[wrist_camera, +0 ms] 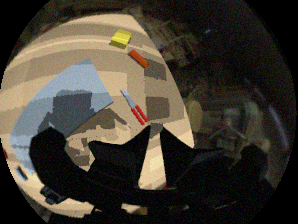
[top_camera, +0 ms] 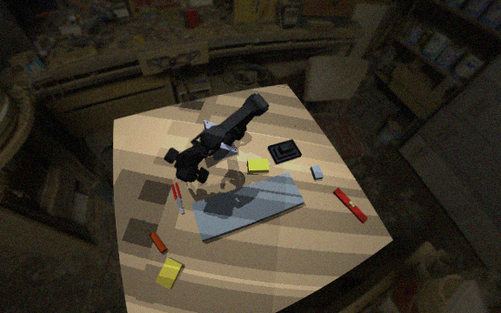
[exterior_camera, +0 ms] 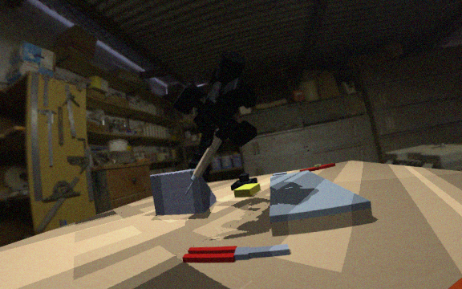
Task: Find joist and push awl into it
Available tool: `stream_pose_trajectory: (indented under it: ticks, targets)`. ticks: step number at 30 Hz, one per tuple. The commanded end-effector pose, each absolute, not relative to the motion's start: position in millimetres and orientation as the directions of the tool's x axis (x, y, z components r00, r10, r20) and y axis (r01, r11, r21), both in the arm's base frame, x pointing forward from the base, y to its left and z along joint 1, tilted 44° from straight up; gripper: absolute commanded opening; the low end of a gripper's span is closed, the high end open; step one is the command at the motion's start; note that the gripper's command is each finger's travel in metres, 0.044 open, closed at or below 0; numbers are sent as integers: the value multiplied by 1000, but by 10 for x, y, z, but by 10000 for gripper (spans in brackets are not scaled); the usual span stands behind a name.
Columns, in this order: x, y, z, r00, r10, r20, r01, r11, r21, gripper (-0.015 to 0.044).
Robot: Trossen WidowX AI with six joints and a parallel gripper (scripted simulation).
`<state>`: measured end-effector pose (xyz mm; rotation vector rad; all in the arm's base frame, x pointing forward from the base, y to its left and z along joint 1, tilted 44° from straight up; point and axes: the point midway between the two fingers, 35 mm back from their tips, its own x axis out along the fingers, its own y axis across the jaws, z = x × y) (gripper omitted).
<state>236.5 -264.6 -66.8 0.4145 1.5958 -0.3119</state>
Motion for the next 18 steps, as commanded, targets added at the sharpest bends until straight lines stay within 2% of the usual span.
stream_pose_trajectory:
  ticks: [1,18]
  targets:
    - [2317,-2683,-614,-28,10,-1000,500,866,-5,0]
    - [2091,-2806,-340,36,-296,-954,763,625,-165,0]
